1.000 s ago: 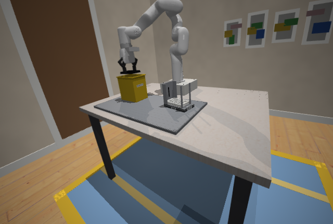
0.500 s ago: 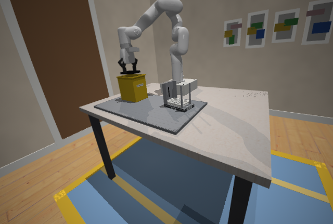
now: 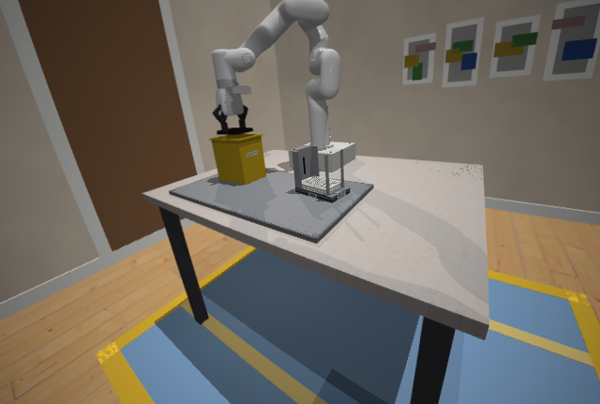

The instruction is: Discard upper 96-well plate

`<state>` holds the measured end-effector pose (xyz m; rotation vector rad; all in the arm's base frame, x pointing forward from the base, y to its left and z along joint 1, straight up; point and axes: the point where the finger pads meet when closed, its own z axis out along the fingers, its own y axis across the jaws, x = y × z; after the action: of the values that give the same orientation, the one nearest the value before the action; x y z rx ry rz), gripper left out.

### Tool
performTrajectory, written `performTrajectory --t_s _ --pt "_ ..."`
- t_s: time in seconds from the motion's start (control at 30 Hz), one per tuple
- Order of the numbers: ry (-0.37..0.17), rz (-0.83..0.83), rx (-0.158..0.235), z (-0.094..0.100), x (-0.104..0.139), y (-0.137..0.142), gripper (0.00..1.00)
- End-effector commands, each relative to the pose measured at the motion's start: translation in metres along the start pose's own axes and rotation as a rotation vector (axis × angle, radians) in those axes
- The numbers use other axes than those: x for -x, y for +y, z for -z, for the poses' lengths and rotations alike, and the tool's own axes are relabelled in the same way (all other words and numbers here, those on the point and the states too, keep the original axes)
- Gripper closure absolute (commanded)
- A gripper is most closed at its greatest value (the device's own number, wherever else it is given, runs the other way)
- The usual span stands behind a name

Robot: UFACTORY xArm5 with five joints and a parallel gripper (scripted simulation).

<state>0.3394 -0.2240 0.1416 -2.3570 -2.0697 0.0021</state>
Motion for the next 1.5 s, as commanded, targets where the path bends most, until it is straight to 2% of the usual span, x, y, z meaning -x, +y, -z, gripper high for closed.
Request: performTrajectory --t_s 0.0,0.5,0.53,1.47 --pt "-0.002 0.0 0.003 0.0007 0.0005 0.001 1.0" --pt "-0.002 0.0 0.003 -0.0014 0.0005 0.001 1.0" --pt "-0.002 0.0 0.003 -0.0021 0.0005 0.001 0.0" --pt "-0.002 0.0 0.003 -0.0021 0.0005 0.001 0.0"
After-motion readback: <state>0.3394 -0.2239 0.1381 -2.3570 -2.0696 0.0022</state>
